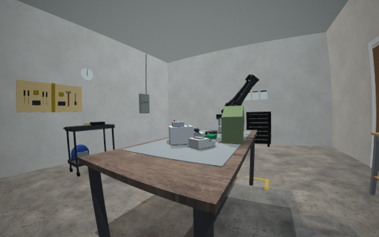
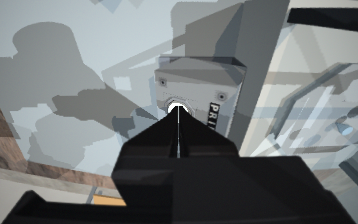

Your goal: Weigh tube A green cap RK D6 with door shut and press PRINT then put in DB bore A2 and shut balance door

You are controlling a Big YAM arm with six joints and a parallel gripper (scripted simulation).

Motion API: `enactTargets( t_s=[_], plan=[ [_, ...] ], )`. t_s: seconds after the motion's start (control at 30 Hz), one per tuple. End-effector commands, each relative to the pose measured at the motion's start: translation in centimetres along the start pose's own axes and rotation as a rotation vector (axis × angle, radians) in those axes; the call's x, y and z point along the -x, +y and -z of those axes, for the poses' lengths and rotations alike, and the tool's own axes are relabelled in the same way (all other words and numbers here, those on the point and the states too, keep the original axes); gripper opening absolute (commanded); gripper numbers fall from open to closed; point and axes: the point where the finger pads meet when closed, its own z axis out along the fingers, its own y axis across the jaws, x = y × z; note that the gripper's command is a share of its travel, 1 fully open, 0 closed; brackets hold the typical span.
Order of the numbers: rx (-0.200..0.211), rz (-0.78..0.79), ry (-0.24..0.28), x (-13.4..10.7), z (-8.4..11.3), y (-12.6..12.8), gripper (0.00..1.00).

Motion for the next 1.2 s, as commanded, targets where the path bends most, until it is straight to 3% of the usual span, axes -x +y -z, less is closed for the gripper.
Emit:
enactTargets(
  t_s=[0.0,0.13,0.27,0.3,0.37,0.83,0.87,0.93,1.17],
  plan=[
    [0.025,-0.010,0.032,-0.6,-0.6,0.2,0.00],
    [-0.015,-0.025,0.002,0.0,1.2,-1.3,0.00],
    [-0.015,-0.025,0.002,0.0,1.5,-1.3,0.00],
    [0.004,-0.010,0.007,0.2,1.2,-0.9,0.00],
    [-0.015,-0.026,0.001,-0.1,2.0,-1.4,0.00],
    [-0.015,-0.029,0.000,-0.1,4.1,-1.4,0.00],
    [0.004,-0.011,0.006,0.2,3.8,-0.9,0.00],
    [-0.015,-0.030,-0.001,-0.1,4.6,-1.4,0.00],
    [-0.010,-0.026,0.001,0.0,5.7,-1.4,0.00]
  ],
)
